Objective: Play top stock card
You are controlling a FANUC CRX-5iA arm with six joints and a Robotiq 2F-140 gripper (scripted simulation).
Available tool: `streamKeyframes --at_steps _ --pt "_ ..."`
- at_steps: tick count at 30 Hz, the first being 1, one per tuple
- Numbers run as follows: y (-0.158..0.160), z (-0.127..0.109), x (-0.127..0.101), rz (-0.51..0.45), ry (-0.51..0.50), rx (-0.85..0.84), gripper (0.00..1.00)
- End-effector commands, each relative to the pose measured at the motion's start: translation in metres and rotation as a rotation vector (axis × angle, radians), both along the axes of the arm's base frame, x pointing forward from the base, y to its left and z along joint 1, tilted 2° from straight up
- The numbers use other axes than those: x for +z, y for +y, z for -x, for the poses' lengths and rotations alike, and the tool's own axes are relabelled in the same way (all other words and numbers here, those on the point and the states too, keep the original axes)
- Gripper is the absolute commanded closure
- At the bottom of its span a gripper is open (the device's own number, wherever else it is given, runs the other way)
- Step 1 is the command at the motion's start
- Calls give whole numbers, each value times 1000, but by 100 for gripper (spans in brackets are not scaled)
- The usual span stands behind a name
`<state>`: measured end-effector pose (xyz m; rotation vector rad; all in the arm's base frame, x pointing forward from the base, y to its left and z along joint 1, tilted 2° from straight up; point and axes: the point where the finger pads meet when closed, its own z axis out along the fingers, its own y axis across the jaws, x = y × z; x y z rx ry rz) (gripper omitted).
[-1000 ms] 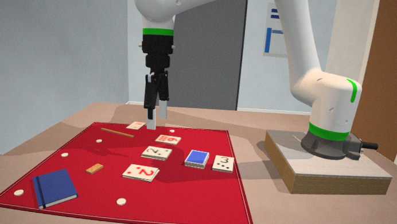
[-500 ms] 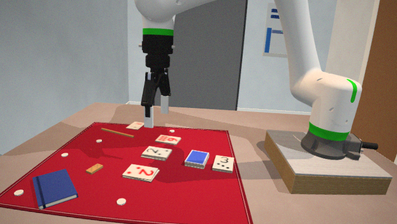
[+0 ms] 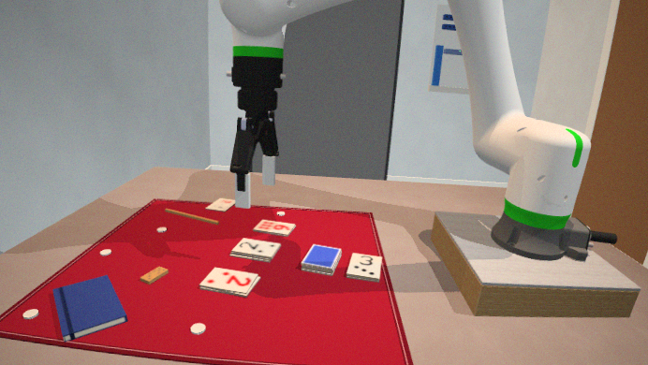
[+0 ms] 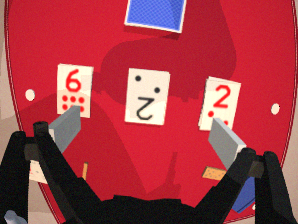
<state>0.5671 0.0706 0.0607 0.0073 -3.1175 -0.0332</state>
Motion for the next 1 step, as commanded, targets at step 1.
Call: streamKeyframes --at_steps 1 --pt "0 0 0 0 0 0 0"
